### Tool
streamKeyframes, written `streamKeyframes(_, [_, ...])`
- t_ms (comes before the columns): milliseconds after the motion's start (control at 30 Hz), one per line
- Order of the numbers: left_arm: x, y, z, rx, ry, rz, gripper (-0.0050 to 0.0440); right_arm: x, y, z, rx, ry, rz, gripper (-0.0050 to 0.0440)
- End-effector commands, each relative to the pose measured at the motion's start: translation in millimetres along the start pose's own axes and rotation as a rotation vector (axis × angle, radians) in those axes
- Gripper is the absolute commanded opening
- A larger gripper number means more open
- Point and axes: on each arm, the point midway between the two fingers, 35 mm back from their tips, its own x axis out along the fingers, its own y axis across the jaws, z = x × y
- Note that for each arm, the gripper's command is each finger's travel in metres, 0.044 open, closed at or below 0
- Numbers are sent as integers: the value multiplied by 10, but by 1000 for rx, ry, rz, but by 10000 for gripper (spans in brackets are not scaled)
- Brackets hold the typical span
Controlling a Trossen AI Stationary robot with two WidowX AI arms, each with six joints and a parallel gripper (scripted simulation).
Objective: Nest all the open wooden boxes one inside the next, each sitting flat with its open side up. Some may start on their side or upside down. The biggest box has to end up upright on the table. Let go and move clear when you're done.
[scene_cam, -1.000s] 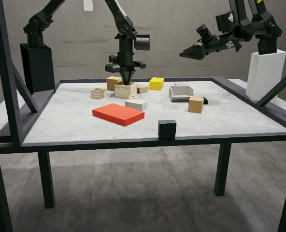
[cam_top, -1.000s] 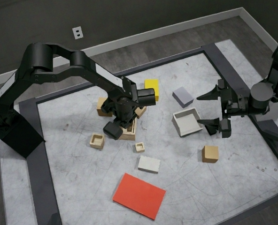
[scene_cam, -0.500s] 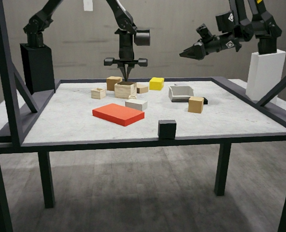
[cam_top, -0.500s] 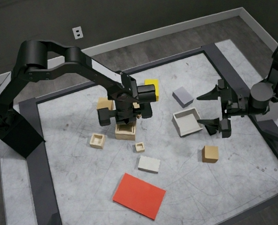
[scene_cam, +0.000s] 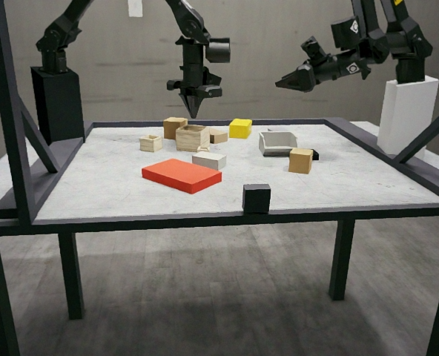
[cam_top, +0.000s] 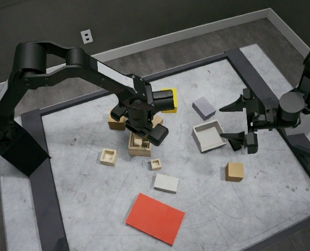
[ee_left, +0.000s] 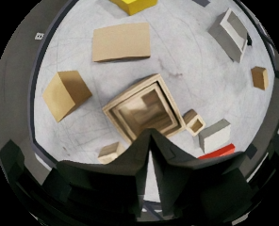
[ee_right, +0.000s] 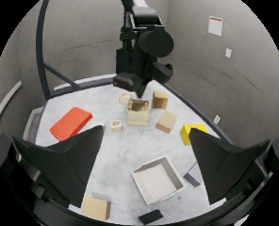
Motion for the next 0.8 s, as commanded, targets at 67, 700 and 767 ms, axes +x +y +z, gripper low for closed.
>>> streamKeyframes(67, [-260, -98, 87, 290, -39, -38, -50, 0, -4, 23, 3, -7, -2, 400])
streamKeyframes(700, [-484, -76, 67, 1228, -55, -16, -50, 0, -4, 23, 3, -7, -2, 400])
streamKeyframes(767, [-490, -75, 66, 1255, -56, -16, -50, 0, -4, 23, 3, -7, -2, 400])
